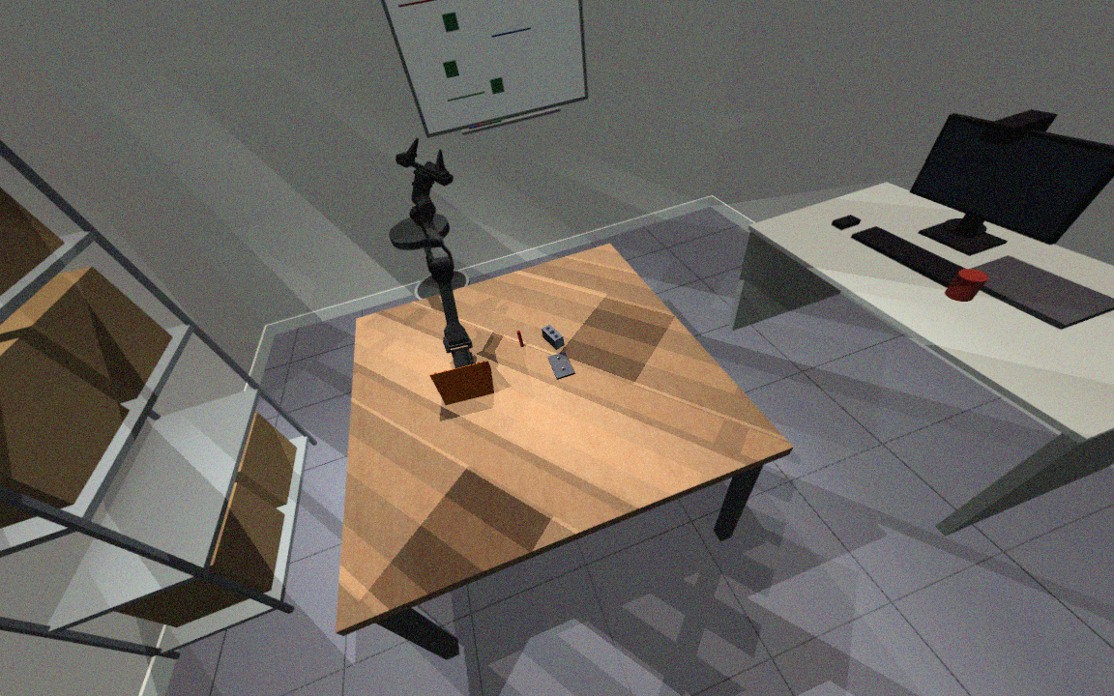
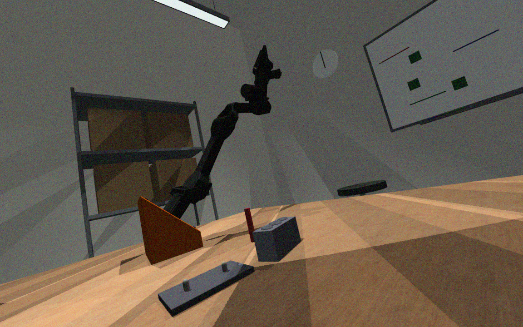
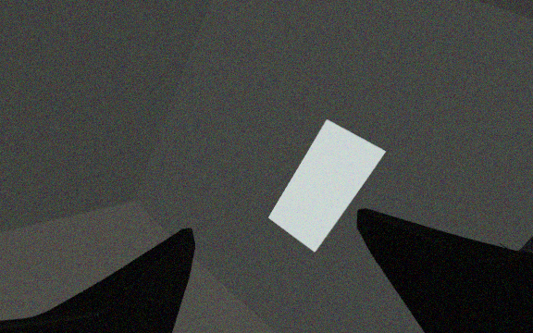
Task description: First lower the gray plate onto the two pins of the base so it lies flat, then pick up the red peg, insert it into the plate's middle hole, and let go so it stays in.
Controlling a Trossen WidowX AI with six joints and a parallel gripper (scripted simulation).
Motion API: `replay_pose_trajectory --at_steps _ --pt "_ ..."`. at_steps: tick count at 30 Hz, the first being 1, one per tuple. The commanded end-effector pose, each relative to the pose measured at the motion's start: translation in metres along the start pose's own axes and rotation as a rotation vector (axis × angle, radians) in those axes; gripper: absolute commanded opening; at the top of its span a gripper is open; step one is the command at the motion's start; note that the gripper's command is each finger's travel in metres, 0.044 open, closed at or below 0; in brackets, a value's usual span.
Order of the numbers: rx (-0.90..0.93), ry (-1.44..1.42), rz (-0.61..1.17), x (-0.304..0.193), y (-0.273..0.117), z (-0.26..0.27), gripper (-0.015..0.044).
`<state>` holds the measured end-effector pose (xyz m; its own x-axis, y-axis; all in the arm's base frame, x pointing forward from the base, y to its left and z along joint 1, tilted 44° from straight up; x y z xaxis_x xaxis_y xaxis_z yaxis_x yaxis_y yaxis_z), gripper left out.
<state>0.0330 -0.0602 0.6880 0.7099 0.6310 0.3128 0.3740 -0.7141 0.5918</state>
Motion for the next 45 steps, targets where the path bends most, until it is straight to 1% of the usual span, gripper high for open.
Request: replay_pose_trajectory --at_steps 1,2,6,12,18,24,31,36,41,45 --pt "0.0 0.0 0.0 0.0 0.0 0.0 0.0426" --pt "-0.005 -0.007 0.001 0.0 0.0 -0.001 0.044" --pt "-0.102 -0.14 0.02 0.007 -0.01 -0.015 0.044" --pt "-0.325 -0.363 0.043 0.032 -0.033 -0.045 0.044" --pt "-0.617 -0.638 0.067 0.078 -0.069 -0.071 0.044" --pt "-0.892 -0.904 0.071 0.134 -0.105 -0.074 0.044" --pt "-1.19 -1.199 0.034 0.2 -0.141 -0.048 0.044" --pt "-1.372 -1.41 -0.012 0.243 -0.158 -0.011 0.044" --pt "-1.499 -1.534 -0.054 0.269 -0.168 0.019 0.044" --pt "-1.652 -1.657 -0.113 0.296 -0.177 0.059 0.044"
Point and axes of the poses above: the point midway between the two fingers, 35 mm back from their tips, its own y axis out along the fingers, its own z axis across the jaws, x = y × z, the point moved 6 cm from there along -y, back along the fingers, and after that the axes turned 15 degrees about -y, right-handed, at the moved point
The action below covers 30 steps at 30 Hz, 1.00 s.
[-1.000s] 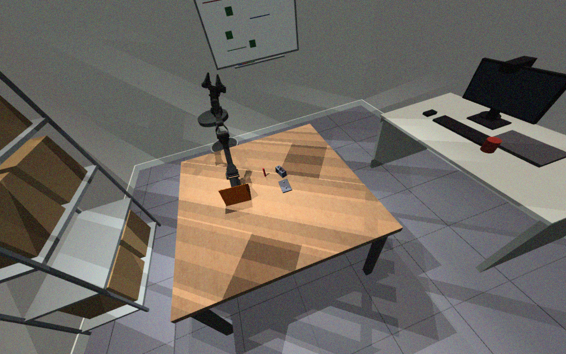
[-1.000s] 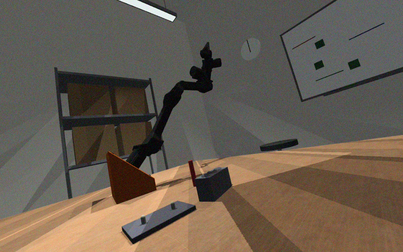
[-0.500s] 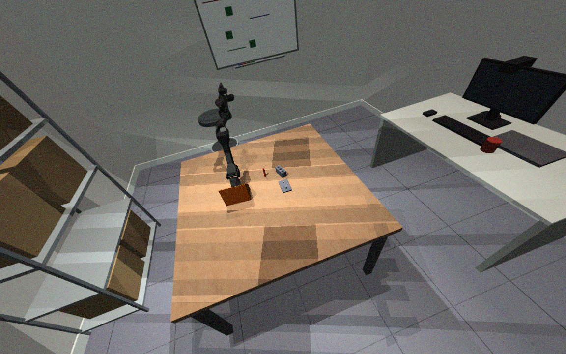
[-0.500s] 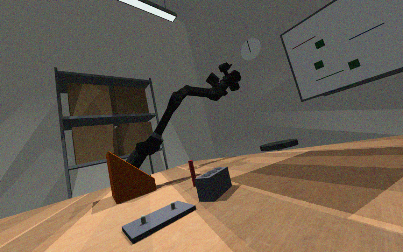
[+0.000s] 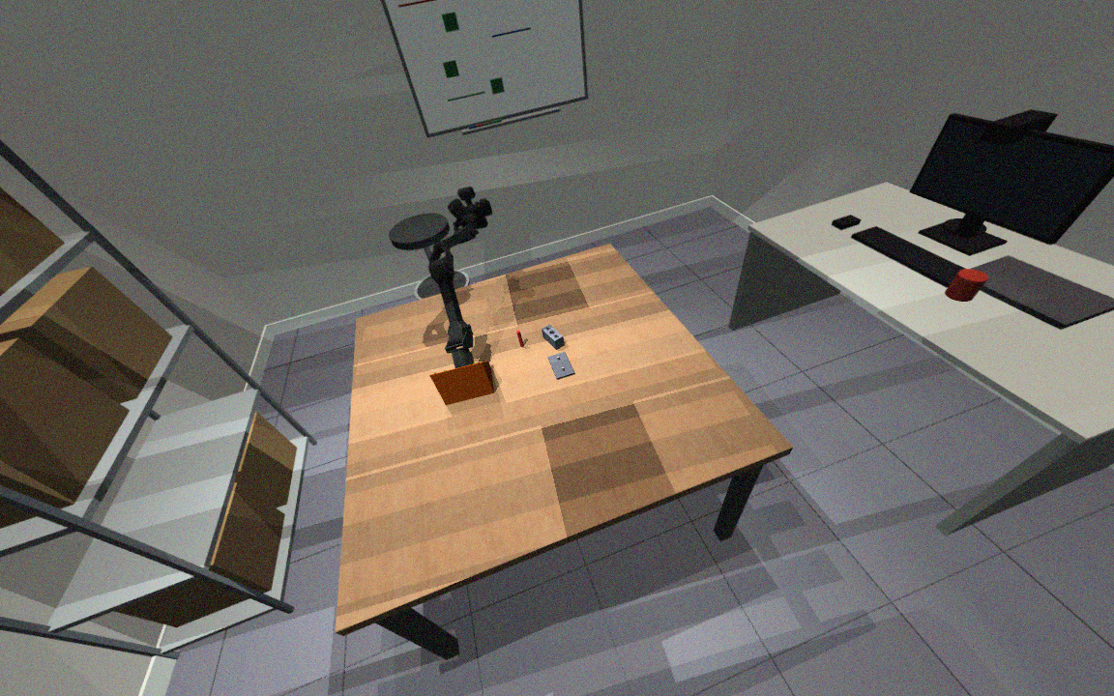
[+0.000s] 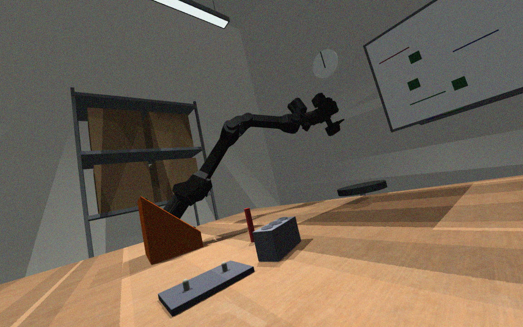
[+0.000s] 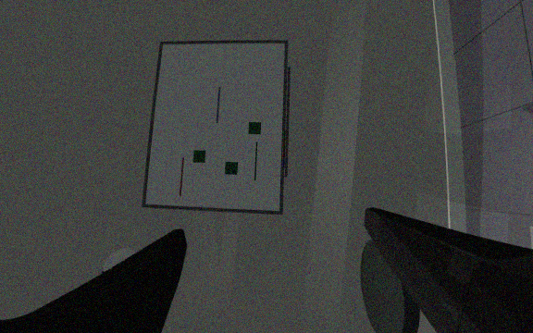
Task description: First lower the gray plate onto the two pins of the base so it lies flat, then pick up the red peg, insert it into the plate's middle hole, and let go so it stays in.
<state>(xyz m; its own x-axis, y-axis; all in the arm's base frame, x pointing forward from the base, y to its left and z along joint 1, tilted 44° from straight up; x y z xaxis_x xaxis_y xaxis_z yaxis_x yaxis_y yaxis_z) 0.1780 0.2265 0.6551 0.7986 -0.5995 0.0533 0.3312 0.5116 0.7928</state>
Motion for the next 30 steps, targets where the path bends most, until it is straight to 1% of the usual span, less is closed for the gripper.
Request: replay_pose_trajectory --at_steps 1,8,14,22,30 --pt "-0.191 -0.121 -0.015 0.028 -0.005 -0.048 0.044" --pt "-0.519 -0.264 -0.036 0.085 -0.031 -0.121 0.044" --pt "-0.814 -0.33 -0.05 0.139 -0.072 -0.175 0.044" --pt "-1.187 -0.315 -0.074 0.207 -0.152 -0.222 0.044" --pt "-1.531 -0.15 -0.105 0.259 -0.254 -0.239 0.044"
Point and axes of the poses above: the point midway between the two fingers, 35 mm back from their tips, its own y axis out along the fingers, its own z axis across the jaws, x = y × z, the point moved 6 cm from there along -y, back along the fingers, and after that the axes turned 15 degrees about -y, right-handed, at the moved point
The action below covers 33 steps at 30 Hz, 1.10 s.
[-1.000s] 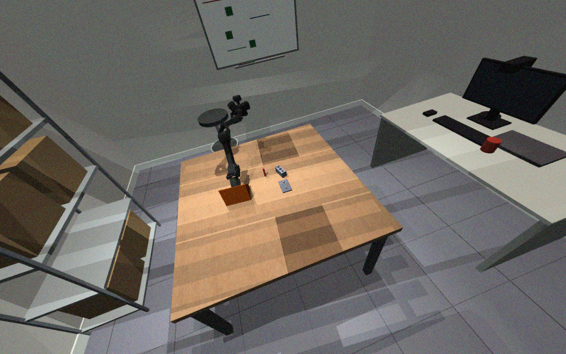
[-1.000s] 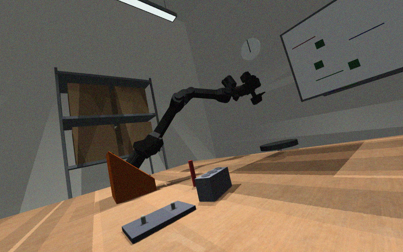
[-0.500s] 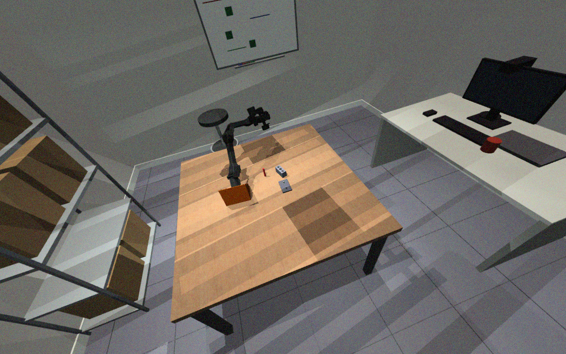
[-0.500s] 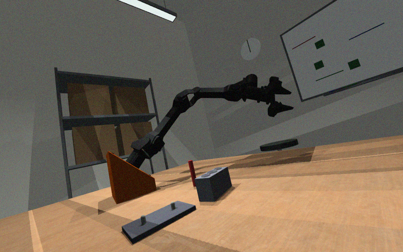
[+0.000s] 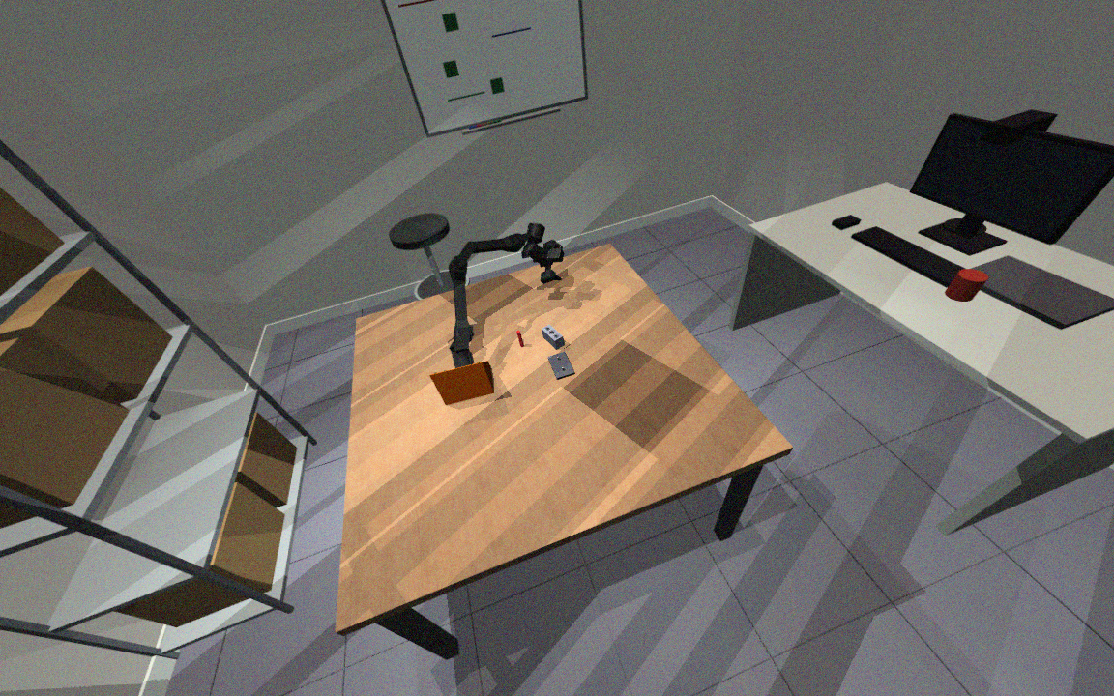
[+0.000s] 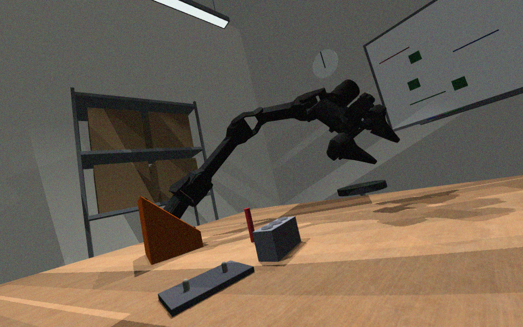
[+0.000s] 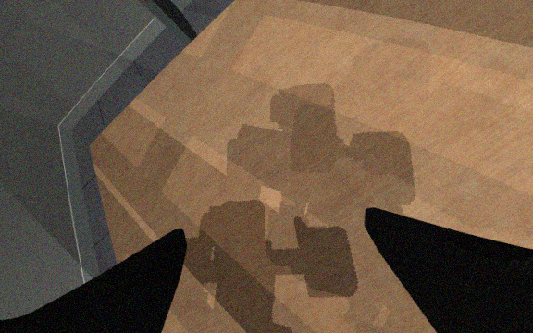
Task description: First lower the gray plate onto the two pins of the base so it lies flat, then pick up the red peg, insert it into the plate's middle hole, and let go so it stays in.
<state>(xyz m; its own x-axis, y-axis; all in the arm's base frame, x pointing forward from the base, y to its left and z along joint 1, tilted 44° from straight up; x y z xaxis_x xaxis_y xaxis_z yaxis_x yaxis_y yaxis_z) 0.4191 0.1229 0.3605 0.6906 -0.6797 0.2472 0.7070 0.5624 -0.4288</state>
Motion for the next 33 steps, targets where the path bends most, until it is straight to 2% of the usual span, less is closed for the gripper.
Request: replay_pose_trajectory --at_steps 1,10,16,25,30,33 --pt "-0.182 0.081 0.074 0.019 -0.004 -0.063 0.044" --pt "-0.461 0.406 0.297 0.035 -0.049 -0.188 0.044" --pt "-0.511 0.698 0.446 0.029 -0.094 -0.243 0.044" --pt "-0.511 0.706 0.45 0.03 -0.093 -0.248 0.044" --pt "-0.509 0.704 0.45 0.0 -0.05 -0.263 0.044" --pt "-0.507 0.708 0.451 -0.005 -0.044 -0.265 0.044"
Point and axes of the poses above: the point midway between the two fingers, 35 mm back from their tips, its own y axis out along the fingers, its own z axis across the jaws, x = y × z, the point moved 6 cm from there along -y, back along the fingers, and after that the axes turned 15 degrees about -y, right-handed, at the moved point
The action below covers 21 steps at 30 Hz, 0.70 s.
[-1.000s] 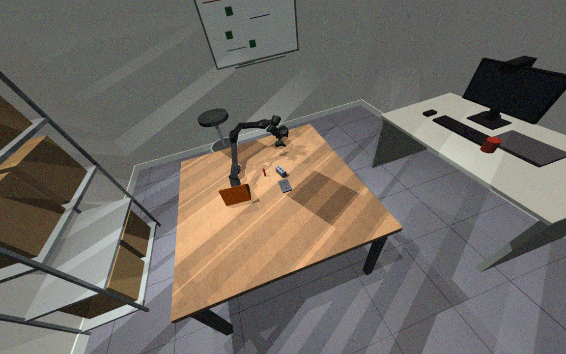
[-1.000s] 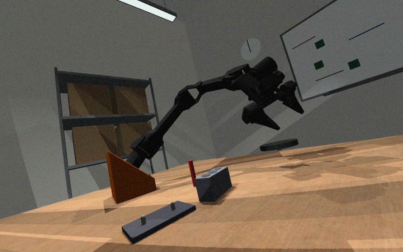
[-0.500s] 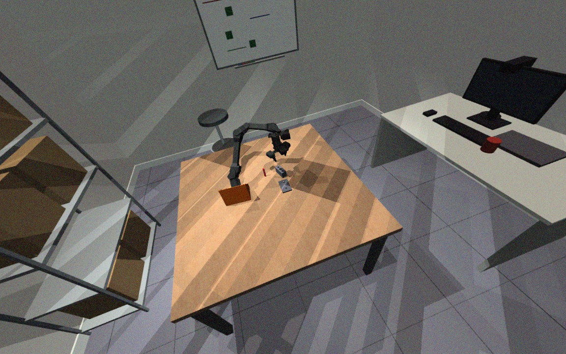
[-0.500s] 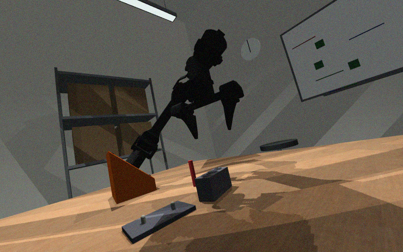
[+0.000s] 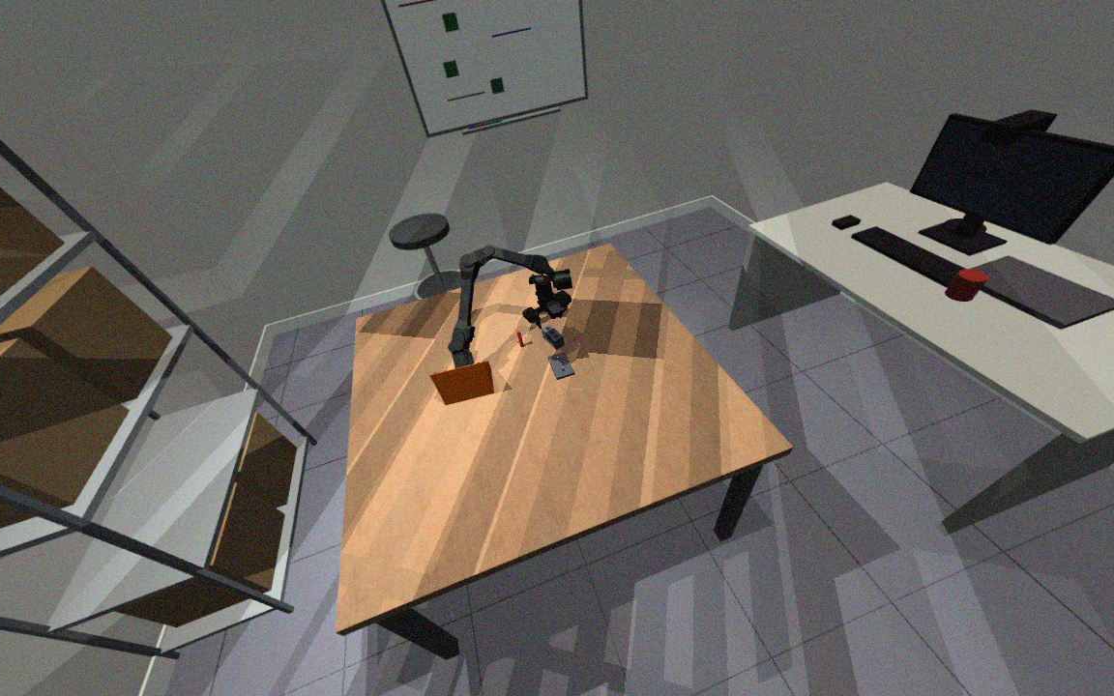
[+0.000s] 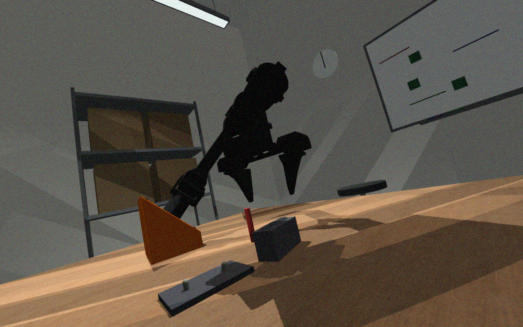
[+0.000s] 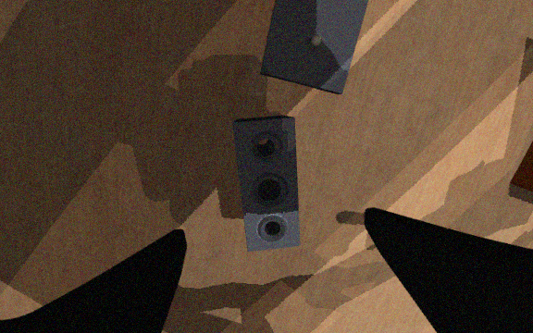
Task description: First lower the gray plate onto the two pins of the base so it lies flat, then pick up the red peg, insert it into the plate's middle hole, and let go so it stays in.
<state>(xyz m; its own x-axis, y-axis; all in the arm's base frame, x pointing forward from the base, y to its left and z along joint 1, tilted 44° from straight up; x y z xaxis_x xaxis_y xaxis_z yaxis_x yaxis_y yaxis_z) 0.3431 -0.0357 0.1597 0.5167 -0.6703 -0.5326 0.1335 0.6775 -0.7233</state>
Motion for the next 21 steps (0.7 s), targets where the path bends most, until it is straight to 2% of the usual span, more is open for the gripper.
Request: replay_pose_trajectory --at_steps 1,21 --pt "0.005 0.006 0.005 -0.002 0.017 -0.001 0.044" --pt "0.006 0.006 0.005 0.001 0.047 -0.001 0.044"
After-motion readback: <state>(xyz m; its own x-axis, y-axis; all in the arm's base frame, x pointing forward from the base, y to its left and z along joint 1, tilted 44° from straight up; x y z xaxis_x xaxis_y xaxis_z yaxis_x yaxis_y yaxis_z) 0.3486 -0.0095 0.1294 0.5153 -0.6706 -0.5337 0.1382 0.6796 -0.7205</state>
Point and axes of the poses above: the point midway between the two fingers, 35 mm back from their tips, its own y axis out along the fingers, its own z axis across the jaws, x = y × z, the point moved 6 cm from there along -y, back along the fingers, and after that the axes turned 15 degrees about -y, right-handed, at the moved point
